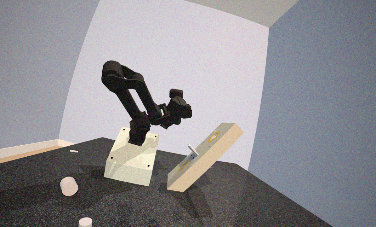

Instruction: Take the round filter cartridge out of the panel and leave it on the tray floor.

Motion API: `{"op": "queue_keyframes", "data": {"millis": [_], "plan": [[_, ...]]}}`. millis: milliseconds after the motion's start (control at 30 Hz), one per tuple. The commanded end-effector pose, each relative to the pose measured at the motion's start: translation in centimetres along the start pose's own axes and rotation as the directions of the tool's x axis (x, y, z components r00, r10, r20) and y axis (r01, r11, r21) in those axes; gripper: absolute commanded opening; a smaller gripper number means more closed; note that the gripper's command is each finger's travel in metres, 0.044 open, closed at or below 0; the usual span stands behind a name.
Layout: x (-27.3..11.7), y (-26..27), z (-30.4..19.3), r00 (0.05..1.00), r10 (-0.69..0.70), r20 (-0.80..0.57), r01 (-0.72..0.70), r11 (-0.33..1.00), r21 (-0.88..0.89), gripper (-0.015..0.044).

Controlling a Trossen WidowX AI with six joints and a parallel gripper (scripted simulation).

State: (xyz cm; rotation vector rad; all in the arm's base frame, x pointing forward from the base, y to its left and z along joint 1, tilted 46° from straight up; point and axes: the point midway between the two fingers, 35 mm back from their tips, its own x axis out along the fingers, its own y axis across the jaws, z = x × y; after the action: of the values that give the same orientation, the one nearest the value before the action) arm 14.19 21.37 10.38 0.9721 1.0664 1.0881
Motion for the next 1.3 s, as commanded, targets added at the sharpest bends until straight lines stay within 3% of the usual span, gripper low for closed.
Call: {"op": "queue_keyframes", "data": {"millis": [0, 133, 233, 333, 467, 600, 667, 733, 1267], "plan": [[0.1, -0.1, 0.2, 1.0, -0.009, 0.01, 0.009, 1.0, -0.005, 0.0374], [1.0, -2.5, 3.9, 0.959, -0.205, 0.198, 0.229, 0.967, -0.11, 0.0269], [0.9, -4.7, 6.7, 0.855, -0.389, 0.344, 0.468, 0.864, -0.186, 0.019], [-0.1, -6.4, 9.0, 0.692, -0.55, 0.467, 0.699, 0.673, -0.242, 0.0111], [-2.5, -7.5, 11.3, 0.405, -0.689, 0.601, 0.914, 0.288, -0.285, 0.0099], [-5.5, -6.6, 12.9, 0.081, -0.702, 0.707, 0.94, -0.181, -0.288, 0.0099], [-6.9, -5.3, 13.5, -0.076, -0.655, 0.752, 0.869, -0.413, -0.272, 0.0099], [-7.8, -4.2, 13.8, -0.171, -0.606, 0.777, 0.794, -0.552, -0.255, 0.0099], [-7.9, -4.1, 14.0, -0.183, -0.599, 0.779, 0.783, -0.568, -0.253, 0.0099]]}}
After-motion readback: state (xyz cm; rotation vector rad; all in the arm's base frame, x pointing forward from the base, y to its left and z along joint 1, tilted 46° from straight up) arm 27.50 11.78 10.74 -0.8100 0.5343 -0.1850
